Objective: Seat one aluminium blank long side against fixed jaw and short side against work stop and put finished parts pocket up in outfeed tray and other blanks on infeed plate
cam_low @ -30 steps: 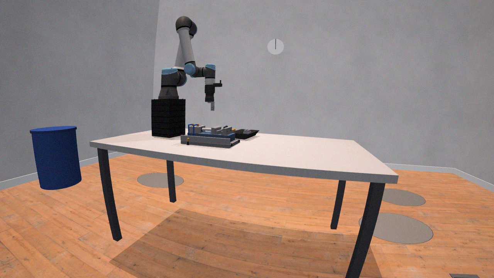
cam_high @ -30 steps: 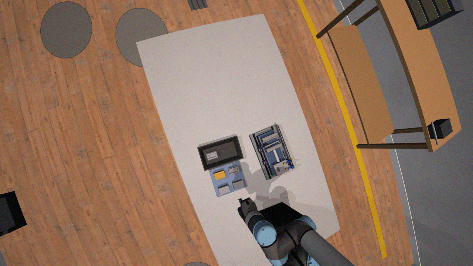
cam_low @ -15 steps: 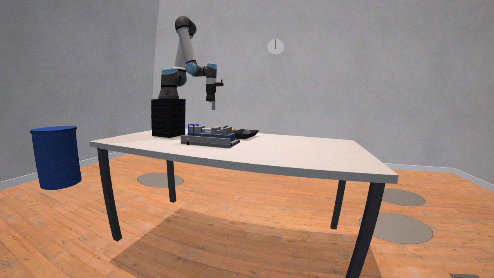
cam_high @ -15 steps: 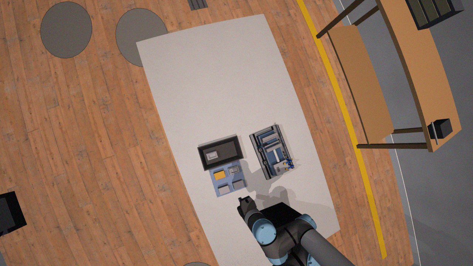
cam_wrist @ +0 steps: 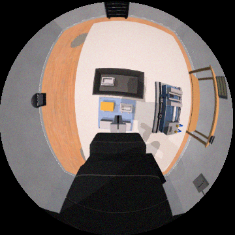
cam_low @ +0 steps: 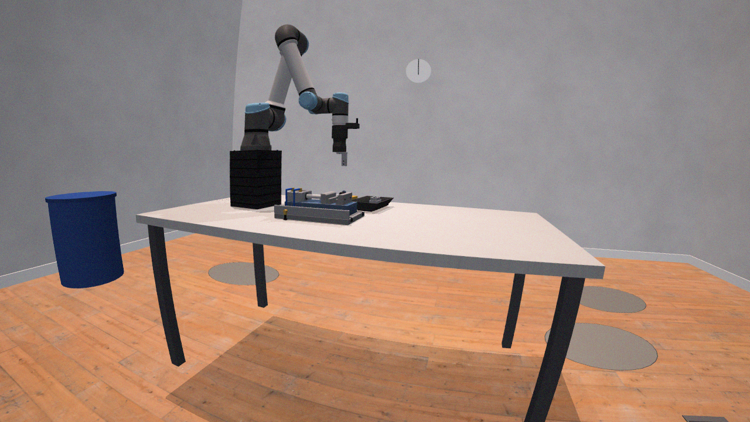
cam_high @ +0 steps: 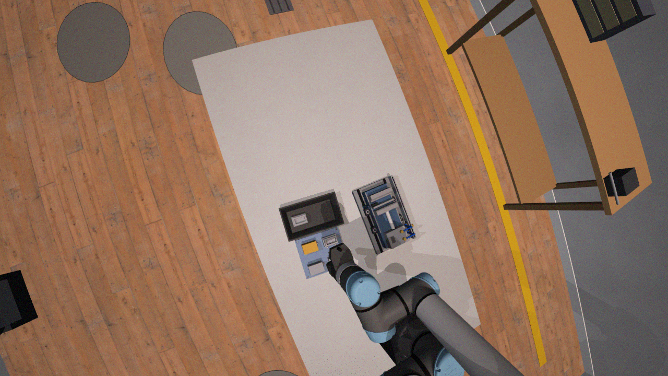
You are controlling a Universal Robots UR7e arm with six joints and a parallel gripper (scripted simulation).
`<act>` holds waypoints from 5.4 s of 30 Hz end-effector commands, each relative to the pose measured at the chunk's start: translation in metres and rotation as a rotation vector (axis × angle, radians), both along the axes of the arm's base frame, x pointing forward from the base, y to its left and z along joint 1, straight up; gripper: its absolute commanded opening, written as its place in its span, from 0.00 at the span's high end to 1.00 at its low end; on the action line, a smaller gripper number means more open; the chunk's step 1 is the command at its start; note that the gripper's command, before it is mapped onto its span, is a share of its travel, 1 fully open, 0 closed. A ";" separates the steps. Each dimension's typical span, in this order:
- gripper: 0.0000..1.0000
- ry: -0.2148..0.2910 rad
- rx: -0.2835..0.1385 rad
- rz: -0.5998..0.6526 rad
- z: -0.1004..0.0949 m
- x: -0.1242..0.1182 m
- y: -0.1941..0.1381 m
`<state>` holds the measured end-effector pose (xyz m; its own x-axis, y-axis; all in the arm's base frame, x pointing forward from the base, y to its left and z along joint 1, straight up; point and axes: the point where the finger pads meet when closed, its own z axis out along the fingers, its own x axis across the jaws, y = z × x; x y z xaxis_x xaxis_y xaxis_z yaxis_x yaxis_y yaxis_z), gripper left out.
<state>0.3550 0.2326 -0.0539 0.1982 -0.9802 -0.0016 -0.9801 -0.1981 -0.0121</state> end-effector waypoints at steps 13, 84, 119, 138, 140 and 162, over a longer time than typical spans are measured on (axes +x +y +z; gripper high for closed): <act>1.00 0.009 -0.002 0.005 -0.009 0.047 0.007; 1.00 0.011 -0.003 0.005 -0.073 0.046 0.006; 1.00 0.009 -0.002 0.005 -0.068 0.046 0.006; 1.00 0.008 -0.002 0.005 -0.030 0.047 0.007; 1.00 0.007 -0.002 0.005 -0.025 0.048 0.007; 1.00 0.008 -0.002 0.004 -0.007 0.048 0.005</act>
